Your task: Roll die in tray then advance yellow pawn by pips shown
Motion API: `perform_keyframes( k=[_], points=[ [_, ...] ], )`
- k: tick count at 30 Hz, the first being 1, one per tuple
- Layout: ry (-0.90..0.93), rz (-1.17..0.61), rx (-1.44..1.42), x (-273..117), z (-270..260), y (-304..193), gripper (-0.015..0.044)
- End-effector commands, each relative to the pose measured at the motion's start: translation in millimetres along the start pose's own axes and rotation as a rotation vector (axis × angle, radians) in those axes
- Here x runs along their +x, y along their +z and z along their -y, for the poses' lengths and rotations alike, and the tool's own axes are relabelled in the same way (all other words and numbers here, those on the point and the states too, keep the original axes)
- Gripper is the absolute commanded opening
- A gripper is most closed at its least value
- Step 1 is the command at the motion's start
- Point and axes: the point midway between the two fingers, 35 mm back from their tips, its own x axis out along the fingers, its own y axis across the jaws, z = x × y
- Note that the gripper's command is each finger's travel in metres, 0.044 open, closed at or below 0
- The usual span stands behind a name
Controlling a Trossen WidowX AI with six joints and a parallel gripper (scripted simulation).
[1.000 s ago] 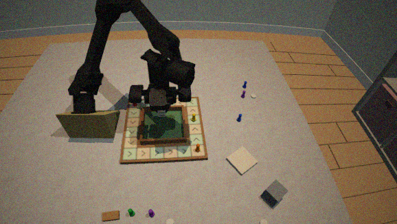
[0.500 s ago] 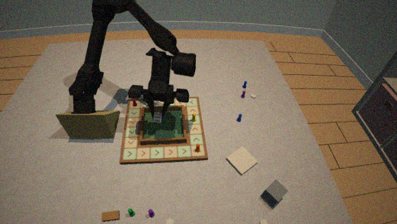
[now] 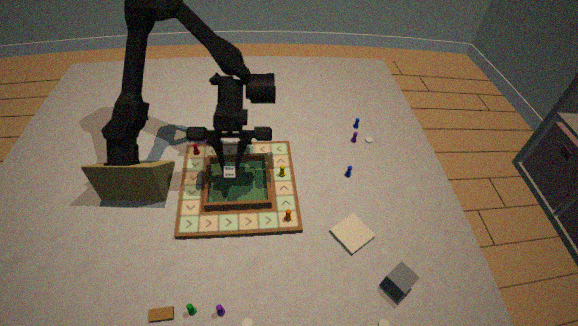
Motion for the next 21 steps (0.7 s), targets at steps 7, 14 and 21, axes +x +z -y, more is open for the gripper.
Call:
perform_keyframes(
  k=[7,14,21],
  points=[
    [0.018,0.021,0.01,-45,-11,6,0.0],
    [0.023,0.018,0.007,-44,-11,6,0.0],
    [0.023,0.018,0.007,-44,-11,6,0.0026]
  ],
)
